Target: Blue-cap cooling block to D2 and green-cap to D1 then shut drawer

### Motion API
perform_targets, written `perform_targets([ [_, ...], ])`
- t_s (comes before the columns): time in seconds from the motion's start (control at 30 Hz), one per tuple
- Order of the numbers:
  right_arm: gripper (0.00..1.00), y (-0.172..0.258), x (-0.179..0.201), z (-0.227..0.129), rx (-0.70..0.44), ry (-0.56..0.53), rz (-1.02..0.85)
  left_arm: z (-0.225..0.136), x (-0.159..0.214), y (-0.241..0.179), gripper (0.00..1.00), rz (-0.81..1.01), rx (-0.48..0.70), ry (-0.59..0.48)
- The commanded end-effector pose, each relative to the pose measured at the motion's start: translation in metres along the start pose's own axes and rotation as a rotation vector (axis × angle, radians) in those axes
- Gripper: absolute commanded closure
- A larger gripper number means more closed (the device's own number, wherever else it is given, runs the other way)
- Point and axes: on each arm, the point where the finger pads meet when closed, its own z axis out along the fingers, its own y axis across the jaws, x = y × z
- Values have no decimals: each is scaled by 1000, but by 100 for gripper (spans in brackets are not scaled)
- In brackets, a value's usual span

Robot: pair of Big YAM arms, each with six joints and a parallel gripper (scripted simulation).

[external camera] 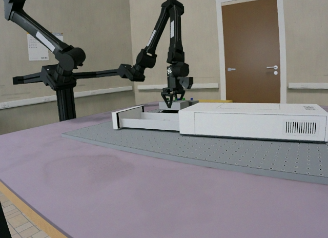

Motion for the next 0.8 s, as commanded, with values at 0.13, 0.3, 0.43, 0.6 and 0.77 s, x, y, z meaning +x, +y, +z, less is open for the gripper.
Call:
perform_targets([
  [0.13, 100, -1, -12, 1, -1, -18, -1, -18, -37, -11, 100, -14, 37, -80],
  [0.3, 100, -1, -12, 1, -1, -18, -1, -16, -36, -11, 100, -13, 36, -76],
  [0.43, 100, -1, -12, 1, -1, -18, -1, -15, -35, -12, 100, -11, 34, -72],
  [0.6, 100, -1, -12, 1, -1, -18, -1, -17, -38, -11, 100, -15, 36, -80],
  [0.77, 100, -1, -12, 1, -1, -18, -1, -16, -37, -10, 100, -15, 34, -79],
])
